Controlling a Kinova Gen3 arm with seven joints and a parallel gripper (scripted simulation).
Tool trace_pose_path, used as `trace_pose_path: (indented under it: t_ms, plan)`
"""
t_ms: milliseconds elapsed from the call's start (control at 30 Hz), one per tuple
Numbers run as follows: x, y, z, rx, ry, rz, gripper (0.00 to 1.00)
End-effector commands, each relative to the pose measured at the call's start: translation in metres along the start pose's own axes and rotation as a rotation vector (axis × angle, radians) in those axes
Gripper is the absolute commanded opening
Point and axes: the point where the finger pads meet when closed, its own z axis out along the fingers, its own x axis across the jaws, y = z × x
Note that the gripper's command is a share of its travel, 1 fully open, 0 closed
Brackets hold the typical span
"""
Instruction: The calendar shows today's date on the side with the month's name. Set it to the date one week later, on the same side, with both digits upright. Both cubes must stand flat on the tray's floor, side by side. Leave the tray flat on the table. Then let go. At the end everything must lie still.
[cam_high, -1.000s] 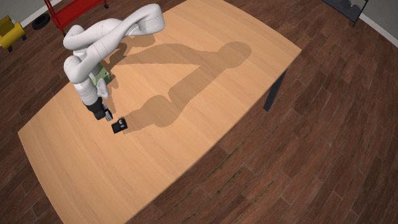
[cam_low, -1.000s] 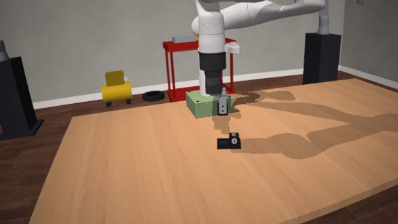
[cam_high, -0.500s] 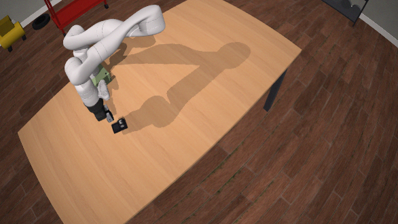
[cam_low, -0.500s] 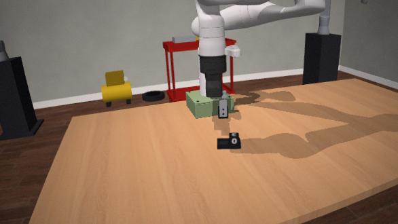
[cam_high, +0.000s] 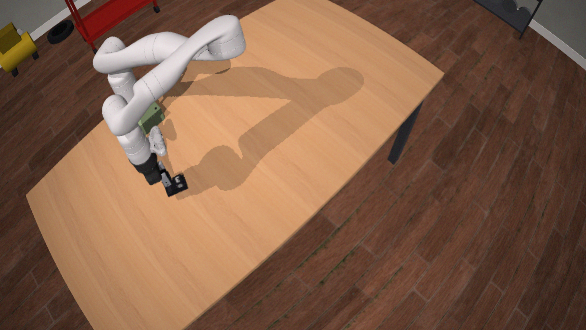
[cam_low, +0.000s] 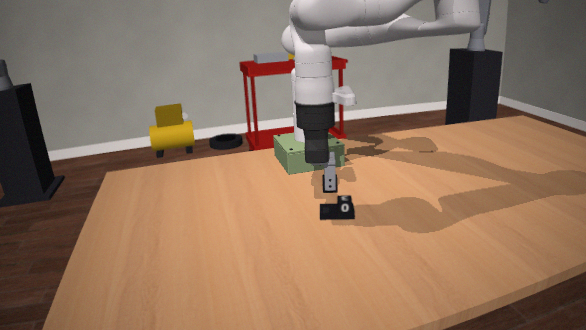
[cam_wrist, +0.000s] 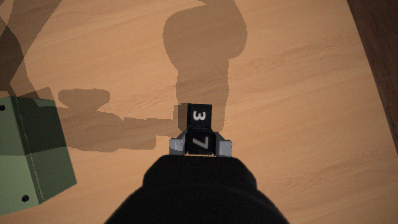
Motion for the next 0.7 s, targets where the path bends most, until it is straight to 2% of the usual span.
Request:
trace_pose_path:
  t_ms: [0, 200, 667]
  plan:
    - [-0.0024, 0.0017, 0.0078, -0.006, -0.007, 0.002, 0.57]
    - [-0.0023, 0.0015, 0.0156, -0.006, -0.007, 0.002, 0.57]
    - [-0.0023, 0.0014, 0.0164, -0.006, -0.007, 0.002, 0.57]
